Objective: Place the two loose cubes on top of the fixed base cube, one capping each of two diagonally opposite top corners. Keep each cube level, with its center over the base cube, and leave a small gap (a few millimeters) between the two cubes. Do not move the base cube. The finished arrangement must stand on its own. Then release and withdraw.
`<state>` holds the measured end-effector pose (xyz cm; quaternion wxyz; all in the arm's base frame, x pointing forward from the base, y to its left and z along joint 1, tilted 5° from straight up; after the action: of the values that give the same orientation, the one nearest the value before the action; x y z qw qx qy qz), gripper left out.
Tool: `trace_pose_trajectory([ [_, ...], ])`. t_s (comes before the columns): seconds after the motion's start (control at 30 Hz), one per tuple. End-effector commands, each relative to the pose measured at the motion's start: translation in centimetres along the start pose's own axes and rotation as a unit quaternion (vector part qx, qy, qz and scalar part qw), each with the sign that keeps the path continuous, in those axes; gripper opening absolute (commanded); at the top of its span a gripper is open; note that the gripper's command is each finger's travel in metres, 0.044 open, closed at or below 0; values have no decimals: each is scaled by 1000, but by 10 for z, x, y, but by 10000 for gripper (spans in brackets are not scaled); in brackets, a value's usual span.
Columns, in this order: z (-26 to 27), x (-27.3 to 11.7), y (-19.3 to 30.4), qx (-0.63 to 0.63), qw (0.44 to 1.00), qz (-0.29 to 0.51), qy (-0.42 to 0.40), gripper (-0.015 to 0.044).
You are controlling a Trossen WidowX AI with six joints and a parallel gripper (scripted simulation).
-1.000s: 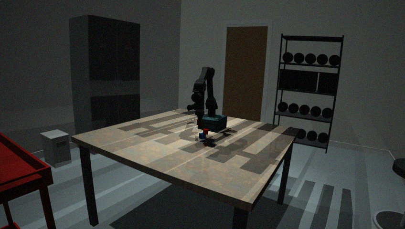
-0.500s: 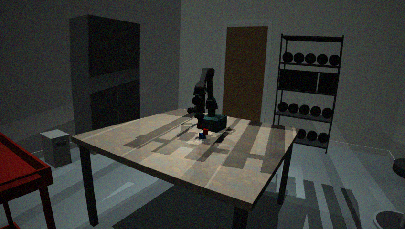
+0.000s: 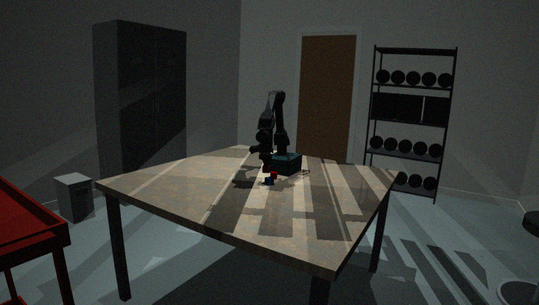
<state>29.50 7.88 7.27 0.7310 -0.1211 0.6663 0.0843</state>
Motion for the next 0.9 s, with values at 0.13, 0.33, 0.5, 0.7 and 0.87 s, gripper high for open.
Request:
trace_pose_trajectory([
  [0.13, 0, 18, 0, 0, 1000, -2, 2, 105],
  [0.33, 0, 27, 0, -1, 1000, -2, 2, 105],
  [0.5, 0, 27, 0, -1, 1000, -2, 2, 105],
  [0.7, 0, 28, 0, -4, 1000, -2, 2, 105],
  [0.87, 0, 28, 0, -4, 1000, -2, 2, 105],
])
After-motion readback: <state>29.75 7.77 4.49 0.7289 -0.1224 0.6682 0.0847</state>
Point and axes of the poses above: the point midway between the two fingers, 35 mm back from their tips, its own x axis out along the fingers, its own z axis across the jaws, y = z × x, the point moved 3 cm from there along -x, back along the fingers, and after that the axes turned 12 degrees about x, right-handed, at the moved point
